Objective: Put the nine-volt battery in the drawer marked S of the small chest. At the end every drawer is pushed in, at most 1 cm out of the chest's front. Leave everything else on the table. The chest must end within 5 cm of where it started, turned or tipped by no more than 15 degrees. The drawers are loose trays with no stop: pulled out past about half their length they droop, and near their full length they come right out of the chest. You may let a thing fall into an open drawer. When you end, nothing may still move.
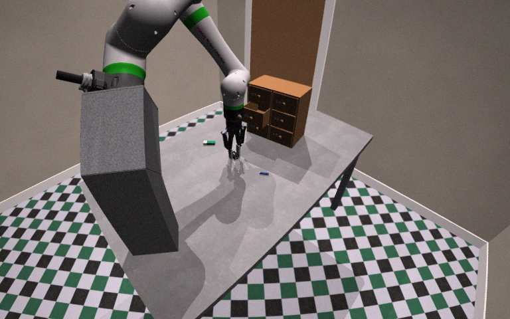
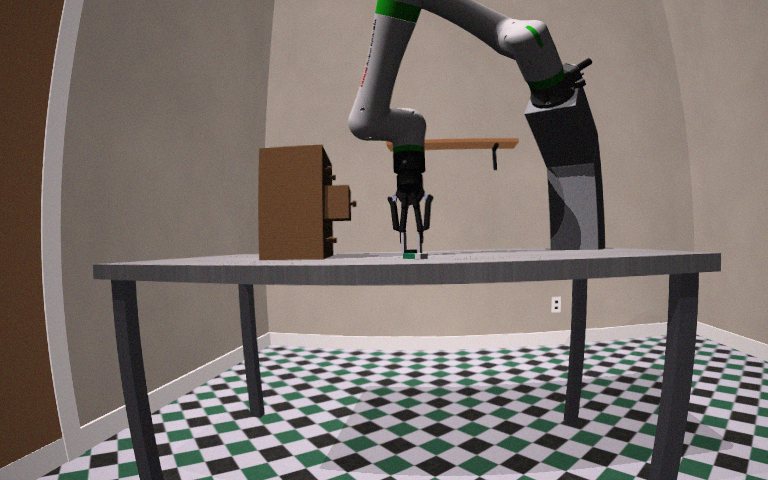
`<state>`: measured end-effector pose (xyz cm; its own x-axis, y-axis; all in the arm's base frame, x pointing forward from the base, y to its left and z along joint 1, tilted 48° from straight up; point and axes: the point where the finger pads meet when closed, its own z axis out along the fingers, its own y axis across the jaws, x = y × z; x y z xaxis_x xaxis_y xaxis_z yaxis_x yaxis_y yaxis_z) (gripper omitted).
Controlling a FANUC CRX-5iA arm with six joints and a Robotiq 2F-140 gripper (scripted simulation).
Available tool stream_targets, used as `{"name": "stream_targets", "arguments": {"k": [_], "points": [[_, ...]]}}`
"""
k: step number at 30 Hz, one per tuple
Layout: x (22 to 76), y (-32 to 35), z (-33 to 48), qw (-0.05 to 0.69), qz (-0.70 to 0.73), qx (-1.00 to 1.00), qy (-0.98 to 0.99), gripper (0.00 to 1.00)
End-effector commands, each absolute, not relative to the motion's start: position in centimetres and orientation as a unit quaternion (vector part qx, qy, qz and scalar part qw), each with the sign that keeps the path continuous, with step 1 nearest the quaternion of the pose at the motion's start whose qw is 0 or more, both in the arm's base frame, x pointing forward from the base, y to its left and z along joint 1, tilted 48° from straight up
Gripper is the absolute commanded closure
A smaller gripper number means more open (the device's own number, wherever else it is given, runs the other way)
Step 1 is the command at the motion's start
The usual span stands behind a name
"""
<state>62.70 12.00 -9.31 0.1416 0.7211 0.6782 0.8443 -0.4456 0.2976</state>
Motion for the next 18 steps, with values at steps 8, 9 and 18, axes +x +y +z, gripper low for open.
{"name": "stream_targets", "arguments": {"k": [8,9,18], "points": [[62.7,11.98,-9.31,0.077,-0.398,-0.752,-0.521,0.86],[62.7,11.98,-9.31,0.077,-0.398,-0.752,-0.521,0.86],[62.7,11.98,-9.31,0.077,-0.398,-0.752,-0.521,0.86]]}}
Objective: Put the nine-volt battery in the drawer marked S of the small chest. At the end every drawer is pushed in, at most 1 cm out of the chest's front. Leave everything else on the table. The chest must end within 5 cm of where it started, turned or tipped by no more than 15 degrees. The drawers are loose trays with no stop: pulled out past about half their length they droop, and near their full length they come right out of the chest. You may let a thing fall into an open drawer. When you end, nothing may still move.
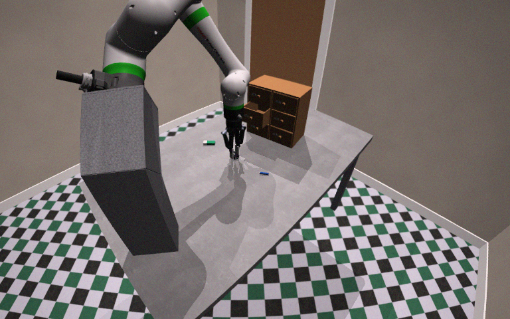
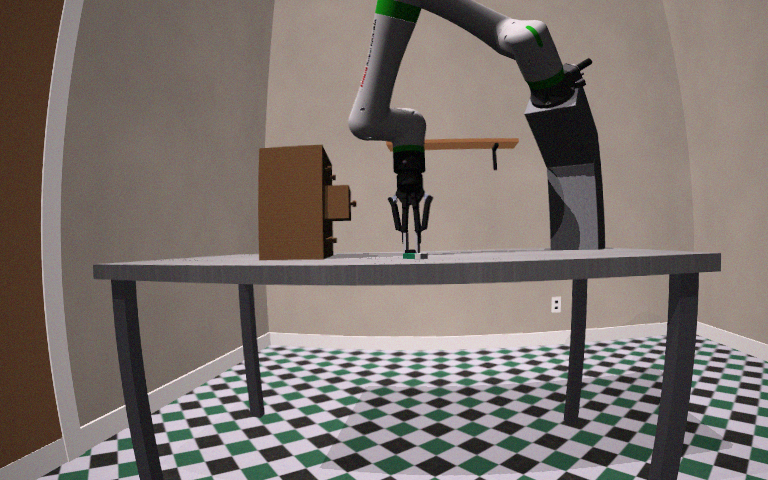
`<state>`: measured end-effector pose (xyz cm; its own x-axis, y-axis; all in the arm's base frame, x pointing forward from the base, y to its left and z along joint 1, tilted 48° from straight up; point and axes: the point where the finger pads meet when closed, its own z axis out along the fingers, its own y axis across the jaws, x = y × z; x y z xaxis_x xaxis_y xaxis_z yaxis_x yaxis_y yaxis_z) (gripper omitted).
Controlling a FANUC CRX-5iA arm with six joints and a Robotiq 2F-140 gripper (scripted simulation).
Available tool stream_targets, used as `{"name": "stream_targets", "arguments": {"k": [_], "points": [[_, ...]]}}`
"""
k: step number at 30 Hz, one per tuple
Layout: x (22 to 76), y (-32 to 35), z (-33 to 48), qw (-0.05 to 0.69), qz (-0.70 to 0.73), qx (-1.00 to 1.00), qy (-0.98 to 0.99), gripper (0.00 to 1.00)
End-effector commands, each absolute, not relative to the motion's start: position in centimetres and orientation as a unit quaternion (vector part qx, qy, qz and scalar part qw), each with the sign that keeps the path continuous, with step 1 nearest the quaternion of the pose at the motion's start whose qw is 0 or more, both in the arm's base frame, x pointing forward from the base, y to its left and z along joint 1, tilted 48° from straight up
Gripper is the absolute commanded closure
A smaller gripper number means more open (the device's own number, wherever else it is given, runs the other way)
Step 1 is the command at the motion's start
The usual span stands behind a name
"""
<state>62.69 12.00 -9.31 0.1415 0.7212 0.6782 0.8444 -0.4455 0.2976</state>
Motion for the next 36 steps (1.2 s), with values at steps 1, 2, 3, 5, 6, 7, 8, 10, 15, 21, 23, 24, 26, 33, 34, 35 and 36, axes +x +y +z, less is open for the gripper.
{"name": "stream_targets", "arguments": {"k": [1,2,3,5,6,7,8,10,15,21,23,24,26,33,34,35,36], "points": [[62.7,12.0,-9.3,0.077,-0.398,-0.752,-0.521,0.86],[62.7,12.0,-9.3,0.077,-0.398,-0.752,-0.521,0.86],[62.7,12.0,-9.3,0.077,-0.398,-0.752,-0.521,0.86],[62.7,12.0,-9.3,0.077,-0.398,-0.752,-0.521,0.86],[62.7,12.0,-9.3,0.077,-0.398,-0.752,-0.521,0.86],[62.7,12.0,-9.3,0.077,-0.398,-0.752,-0.521,0.86],[62.6,11.9,-9.2,0.077,-0.398,-0.752,-0.521,0.86],[62.1,11.3,-8.5,0.077,-0.398,-0.752,-0.521,0.86],[59.8,9.0,-5.5,0.077,-0.398,-0.752,-0.521,0.86],[57.6,6.8,-2.7,0.077,-0.398,-0.752,-0.521,0.86],[57.5,6.7,-2.6,0.077,-0.398,-0.752,-0.521,0.86],[57.5,6.7,-2.6,0.077,-0.398,-0.752,-0.521,0.86],[57.5,6.7,-2.6,0.077,-0.398,-0.752,-0.521,0.86],[57.5,6.7,-2.6,0.078,-0.397,-0.753,-0.519,0.86],[57.5,6.7,-2.6,0.079,-0.397,-0.754,-0.517,0.86],[57.5,6.7,-2.6,0.081,-0.397,-0.756,-0.514,0.86],[57.6,6.7,-2.6,0.083,-0.396,-0.759,-0.51,0.86]]}}
